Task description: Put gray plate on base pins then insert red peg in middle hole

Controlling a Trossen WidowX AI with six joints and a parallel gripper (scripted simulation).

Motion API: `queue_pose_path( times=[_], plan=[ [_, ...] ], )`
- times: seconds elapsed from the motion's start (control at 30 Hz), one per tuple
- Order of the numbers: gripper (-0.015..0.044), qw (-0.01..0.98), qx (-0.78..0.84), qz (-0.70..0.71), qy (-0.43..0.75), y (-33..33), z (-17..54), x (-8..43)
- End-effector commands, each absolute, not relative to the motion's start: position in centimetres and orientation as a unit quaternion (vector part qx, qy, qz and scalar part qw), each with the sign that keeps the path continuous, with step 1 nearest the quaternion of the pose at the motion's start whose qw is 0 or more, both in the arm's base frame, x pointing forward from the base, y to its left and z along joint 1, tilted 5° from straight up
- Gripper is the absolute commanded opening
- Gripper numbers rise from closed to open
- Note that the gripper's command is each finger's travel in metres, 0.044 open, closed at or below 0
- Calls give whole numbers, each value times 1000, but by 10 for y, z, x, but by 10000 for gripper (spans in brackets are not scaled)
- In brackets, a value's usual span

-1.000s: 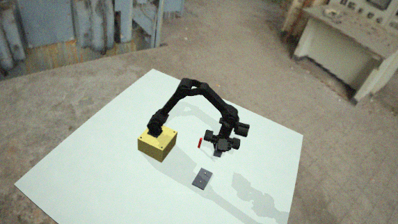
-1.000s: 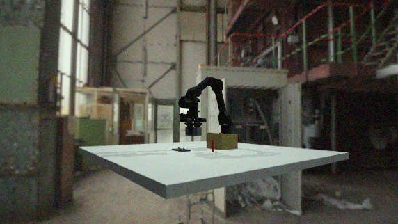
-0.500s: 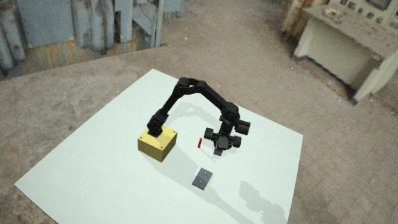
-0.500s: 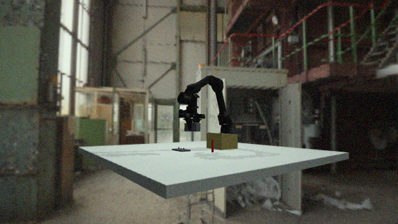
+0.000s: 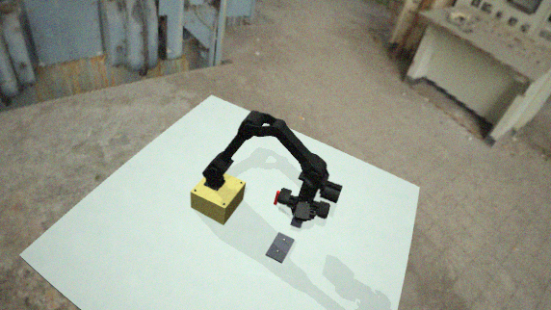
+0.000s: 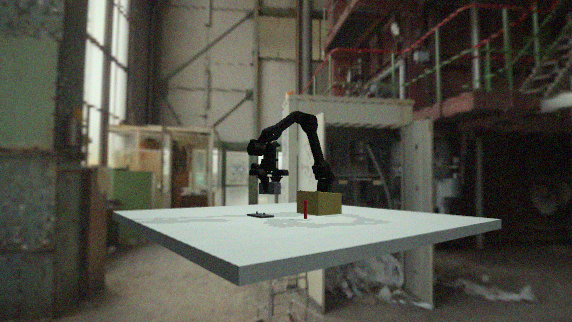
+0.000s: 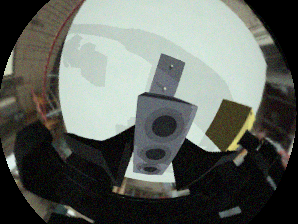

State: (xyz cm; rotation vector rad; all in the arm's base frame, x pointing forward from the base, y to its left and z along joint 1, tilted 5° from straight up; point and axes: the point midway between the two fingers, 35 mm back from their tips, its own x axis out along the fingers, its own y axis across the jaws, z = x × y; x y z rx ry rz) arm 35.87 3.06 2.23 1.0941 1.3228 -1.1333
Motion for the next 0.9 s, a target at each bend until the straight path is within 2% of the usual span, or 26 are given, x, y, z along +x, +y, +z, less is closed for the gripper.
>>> queue_pose_path(
  times=[0.0,0.87],
  plan=[
    [0,516,456,-476,547,20,17,359],
    [0,489,484,-509,517,-52,-25,346]
  ],
)
